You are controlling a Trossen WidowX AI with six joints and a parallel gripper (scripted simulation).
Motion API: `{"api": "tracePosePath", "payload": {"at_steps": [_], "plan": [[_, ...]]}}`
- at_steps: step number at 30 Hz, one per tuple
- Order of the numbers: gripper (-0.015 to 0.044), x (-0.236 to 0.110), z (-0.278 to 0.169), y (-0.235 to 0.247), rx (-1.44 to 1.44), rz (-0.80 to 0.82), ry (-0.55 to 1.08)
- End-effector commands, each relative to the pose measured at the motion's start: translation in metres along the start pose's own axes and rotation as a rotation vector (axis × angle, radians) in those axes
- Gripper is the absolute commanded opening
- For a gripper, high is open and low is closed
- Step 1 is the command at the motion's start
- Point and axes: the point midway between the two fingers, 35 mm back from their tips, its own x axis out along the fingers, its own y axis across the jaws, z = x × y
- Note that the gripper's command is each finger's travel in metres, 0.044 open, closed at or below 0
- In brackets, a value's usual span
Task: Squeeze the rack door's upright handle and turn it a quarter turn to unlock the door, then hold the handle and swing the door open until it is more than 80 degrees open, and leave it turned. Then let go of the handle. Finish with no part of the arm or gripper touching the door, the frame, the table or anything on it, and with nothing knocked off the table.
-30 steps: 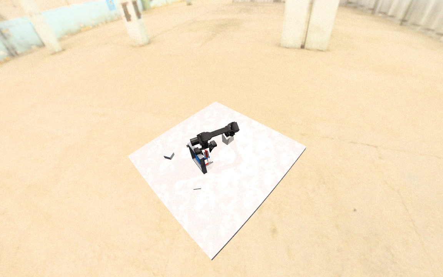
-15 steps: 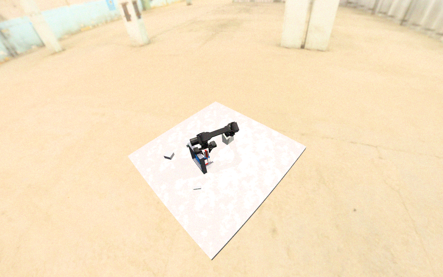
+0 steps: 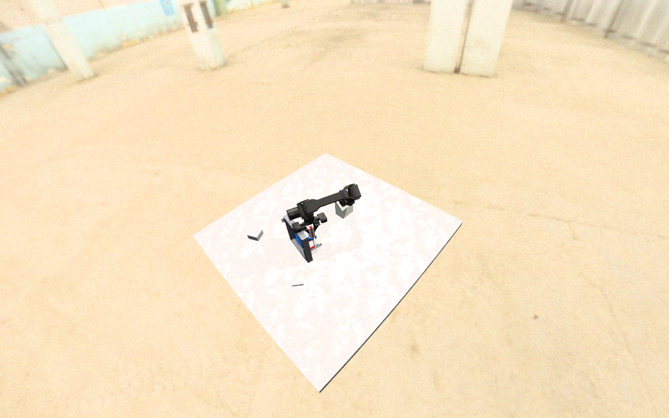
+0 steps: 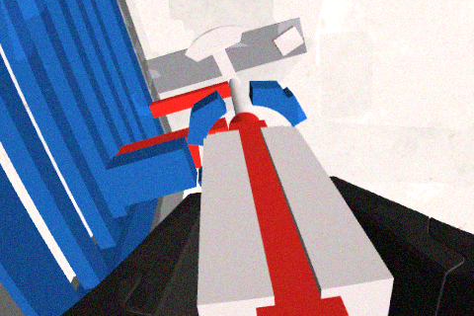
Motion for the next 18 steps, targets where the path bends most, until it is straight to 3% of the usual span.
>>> {"api": "tracePosePath", "payload": {"at_steps": [1, 18], "plan": [[0.0125, 0.0009, 0.0009, -0.0001, 0.004, -0.003, -0.003], [0.0026, 0.0009, 0.0009, -0.0001, 0.004, -0.003, -0.003]]}}
